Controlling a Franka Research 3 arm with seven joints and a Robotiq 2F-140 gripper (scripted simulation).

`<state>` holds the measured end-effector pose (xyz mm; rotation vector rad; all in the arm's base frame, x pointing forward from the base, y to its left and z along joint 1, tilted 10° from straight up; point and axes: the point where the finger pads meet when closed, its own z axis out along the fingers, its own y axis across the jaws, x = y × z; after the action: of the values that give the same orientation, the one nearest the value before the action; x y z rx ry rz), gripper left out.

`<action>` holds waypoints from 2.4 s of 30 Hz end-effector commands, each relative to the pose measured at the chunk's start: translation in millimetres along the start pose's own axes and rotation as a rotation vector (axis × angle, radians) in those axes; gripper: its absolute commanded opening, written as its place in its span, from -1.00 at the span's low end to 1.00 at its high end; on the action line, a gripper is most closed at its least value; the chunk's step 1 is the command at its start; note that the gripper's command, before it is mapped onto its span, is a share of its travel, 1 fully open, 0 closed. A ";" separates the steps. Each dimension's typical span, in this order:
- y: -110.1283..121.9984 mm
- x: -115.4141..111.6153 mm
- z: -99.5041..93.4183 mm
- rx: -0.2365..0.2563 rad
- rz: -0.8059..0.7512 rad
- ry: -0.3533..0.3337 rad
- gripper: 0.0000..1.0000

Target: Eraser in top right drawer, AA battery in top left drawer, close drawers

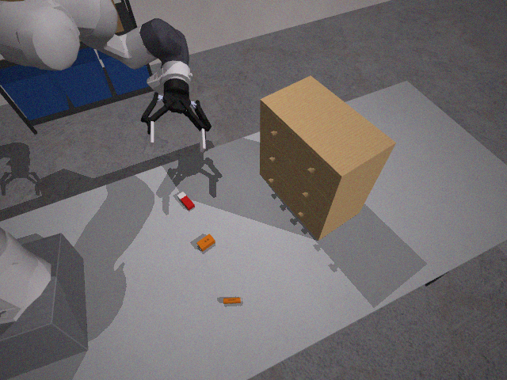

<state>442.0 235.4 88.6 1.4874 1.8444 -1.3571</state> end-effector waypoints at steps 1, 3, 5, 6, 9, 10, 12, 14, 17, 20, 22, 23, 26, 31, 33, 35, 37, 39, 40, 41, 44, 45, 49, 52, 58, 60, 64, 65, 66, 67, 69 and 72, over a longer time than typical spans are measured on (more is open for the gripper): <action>0.0 -0.1 -0.1 0.000 0.000 0.000 1.00; 0.0 -0.1 -0.1 0.000 0.000 0.000 1.00; 0.0 -0.1 -0.1 0.000 0.000 0.000 1.00; 0.0 -0.1 -0.1 0.000 0.000 0.000 1.00; 0.0 -0.1 -0.1 0.000 0.000 0.000 1.00; 0.0 -0.1 -0.1 0.000 0.000 0.000 1.00; 0.0 -0.1 -0.1 0.000 0.000 0.000 1.00; 0.0 -0.1 -0.1 0.000 0.000 0.000 1.00; 0.0 -0.1 -0.1 0.000 0.000 0.000 1.00; 0.8 -1.8 1.0 0.003 0.013 0.009 1.00; 3.4 -7.5 4.5 0.012 0.057 0.036 1.00; 5.5 -12.3 7.6 0.021 0.094 0.059 1.00; 14.6 -36.5 23.3 0.074 0.284 0.170 1.00; 21.7 -61.3 39.8 0.140 0.459 0.266 1.00; 21.7 -61.3 39.8 0.147 0.493 0.280 1.00; 24.8 -75.5 49.4 0.191 0.594 0.331 1.00; 24.8 -75.5 49.4 0.196 0.614 0.338 1.00; 27.3 -90.3 59.5 0.244 0.712 0.386 1.00; 27.3 -90.3 59.5 0.252 0.742 0.396 1.00; 27.3 -90.3 59.5 0.252 0.742 0.396 1.00; 29.2 -105.6 70.0 0.313 0.863 0.448 1.00; 29.2 -105.6 70.0 0.316 0.875 0.452 1.00; 30.6 -121.2 80.8 0.388 1.013 0.505 1.00; 31.3 -137.1 91.8 0.451 1.111 0.545 1.00; 31.4 -153.2 103.0 0.553 1.295 0.600 1.00; 30.9 -169.2 114.3 0.604 1.353 0.625 1.00; 30.9 -169.2 114.3 0.644 1.435 0.639 1.00; 29.9 -185.2 125.6 0.707 1.510 0.666 1.00; 29.9 -185.2 125.6 0.724 1.541 0.671 1.00; 29.9 -185.2 125.6 0.724 1.541 0.671 1.00; 29.9 -185.2 125.6 0.741 1.572 0.674 1.00; 28.3 -200.8 136.8 0.841 1.705 0.702 1.00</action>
<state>495.4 19.0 172.2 2.9222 -0.0812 -0.6502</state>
